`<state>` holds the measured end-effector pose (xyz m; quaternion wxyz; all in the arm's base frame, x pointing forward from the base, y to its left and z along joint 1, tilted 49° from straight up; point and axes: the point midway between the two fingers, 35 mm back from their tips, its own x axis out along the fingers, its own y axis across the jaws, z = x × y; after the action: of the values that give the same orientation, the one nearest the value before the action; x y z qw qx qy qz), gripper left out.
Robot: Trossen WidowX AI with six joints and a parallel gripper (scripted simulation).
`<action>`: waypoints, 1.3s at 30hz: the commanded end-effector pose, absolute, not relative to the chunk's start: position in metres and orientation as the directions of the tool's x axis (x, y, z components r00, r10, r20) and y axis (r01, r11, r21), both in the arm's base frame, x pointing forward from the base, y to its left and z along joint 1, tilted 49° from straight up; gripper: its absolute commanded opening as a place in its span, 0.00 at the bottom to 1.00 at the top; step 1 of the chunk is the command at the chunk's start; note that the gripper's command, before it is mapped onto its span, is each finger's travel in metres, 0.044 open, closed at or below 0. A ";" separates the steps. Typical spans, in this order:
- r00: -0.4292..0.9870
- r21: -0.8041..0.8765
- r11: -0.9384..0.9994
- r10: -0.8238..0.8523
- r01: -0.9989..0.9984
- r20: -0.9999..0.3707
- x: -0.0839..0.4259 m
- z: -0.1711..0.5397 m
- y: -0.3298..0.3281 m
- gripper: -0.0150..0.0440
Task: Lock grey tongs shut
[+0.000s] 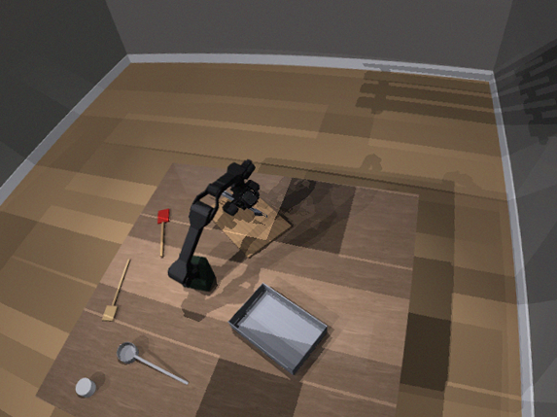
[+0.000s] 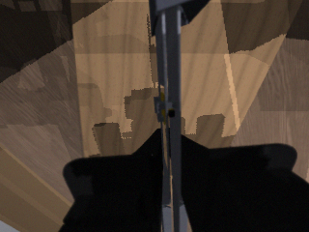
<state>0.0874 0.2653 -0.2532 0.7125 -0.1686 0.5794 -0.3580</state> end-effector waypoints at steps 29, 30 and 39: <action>0.091 -0.650 0.692 -0.704 0.314 -0.705 0.089 -0.267 0.244 0.44; 0.091 -0.650 0.692 -0.704 0.314 -0.705 0.089 -0.267 0.244 0.49; 0.091 -0.650 0.692 -0.704 0.314 -0.705 0.089 -0.267 0.244 0.89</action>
<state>0.0886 0.2434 -0.2669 0.7188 -0.1701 0.5736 -0.3541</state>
